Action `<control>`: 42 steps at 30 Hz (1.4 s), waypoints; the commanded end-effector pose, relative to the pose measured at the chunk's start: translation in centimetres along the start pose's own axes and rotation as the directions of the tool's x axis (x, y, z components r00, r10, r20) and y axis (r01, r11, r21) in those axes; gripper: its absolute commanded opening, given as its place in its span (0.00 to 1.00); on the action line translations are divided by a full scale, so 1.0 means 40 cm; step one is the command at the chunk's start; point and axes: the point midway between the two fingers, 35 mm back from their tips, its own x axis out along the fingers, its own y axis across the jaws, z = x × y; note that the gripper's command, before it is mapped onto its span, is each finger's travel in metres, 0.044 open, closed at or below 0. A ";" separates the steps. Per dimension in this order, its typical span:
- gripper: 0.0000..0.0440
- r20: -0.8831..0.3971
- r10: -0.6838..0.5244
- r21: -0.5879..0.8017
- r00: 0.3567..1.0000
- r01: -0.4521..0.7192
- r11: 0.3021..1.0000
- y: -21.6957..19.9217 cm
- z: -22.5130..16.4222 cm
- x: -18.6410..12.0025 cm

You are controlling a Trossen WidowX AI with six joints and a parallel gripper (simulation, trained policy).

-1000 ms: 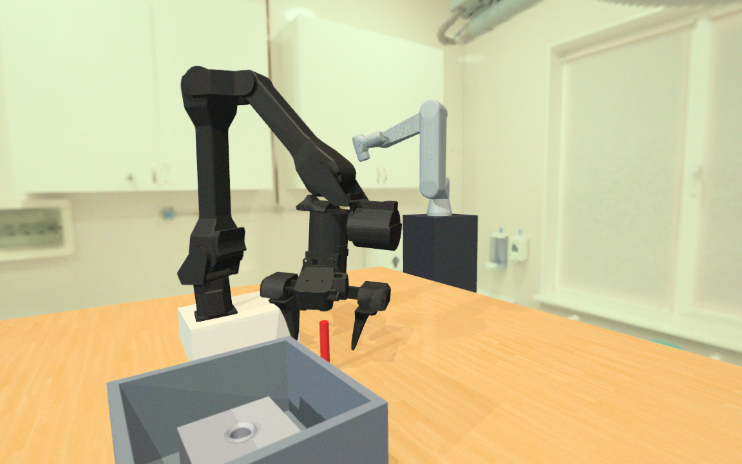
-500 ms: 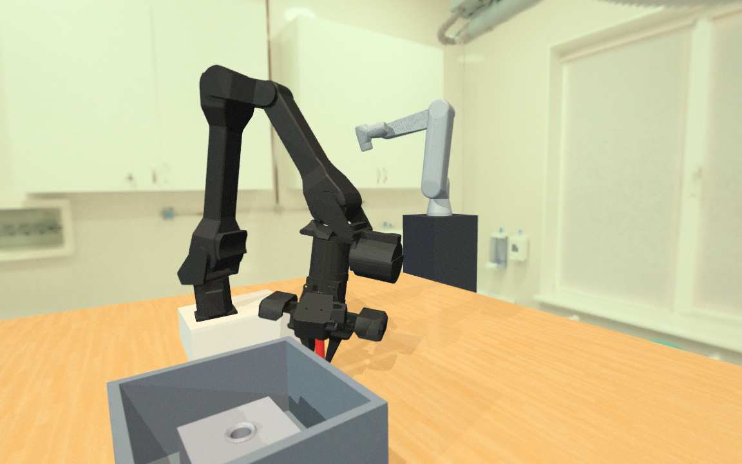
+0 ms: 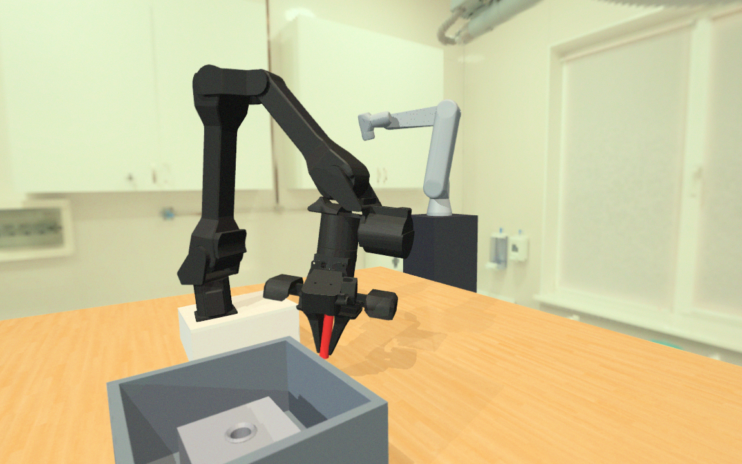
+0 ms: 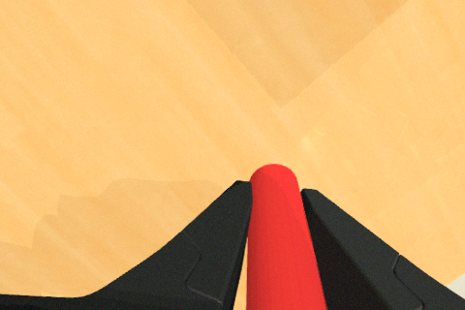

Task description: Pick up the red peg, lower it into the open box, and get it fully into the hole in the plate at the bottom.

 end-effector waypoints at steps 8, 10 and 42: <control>0.00 0.068 0.028 0.025 0.997 -0.030 0.999 0.014 0.071 -0.101; 0.00 0.080 0.034 0.038 0.996 -0.037 0.999 0.017 0.088 -0.121; 0.00 0.179 0.043 0.266 0.983 -0.091 0.960 -0.044 0.469 -0.173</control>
